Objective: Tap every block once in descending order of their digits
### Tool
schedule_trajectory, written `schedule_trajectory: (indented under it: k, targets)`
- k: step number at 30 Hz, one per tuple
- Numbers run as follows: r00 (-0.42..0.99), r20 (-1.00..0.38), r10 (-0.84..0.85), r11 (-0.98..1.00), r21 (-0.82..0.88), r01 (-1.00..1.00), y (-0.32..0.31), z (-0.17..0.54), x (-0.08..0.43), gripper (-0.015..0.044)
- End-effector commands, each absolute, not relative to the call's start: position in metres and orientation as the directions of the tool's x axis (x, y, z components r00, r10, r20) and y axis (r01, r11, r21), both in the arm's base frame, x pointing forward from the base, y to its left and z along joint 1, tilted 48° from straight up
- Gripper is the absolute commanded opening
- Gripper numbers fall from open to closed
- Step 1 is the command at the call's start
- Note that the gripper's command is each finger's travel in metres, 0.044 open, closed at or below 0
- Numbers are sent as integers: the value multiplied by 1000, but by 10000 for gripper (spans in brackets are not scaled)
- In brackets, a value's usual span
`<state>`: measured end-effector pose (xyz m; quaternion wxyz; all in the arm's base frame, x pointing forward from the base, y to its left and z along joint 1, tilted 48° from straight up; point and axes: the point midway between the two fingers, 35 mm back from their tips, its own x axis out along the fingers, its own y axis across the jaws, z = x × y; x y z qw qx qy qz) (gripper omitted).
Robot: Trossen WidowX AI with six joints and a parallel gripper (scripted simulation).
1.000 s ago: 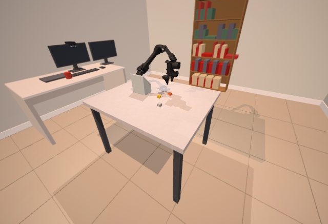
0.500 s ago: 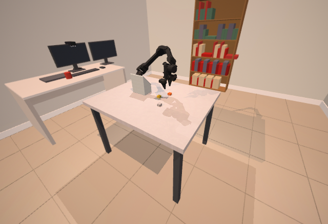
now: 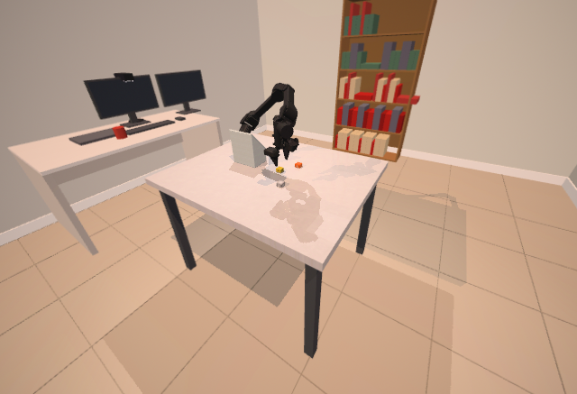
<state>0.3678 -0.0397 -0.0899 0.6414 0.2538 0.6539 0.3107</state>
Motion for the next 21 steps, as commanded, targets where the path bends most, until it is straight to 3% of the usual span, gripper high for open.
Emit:
schedule_trajectory:
  k: [1,13,21]
  targets:
    - [-58,-681,730,678,732,-68,-40,-95,366,400]
    - [-58,-681,730,678,732,-68,-40,-95,366,400]
    - [-58,-678,733,675,735,-68,20,-150,361,190]
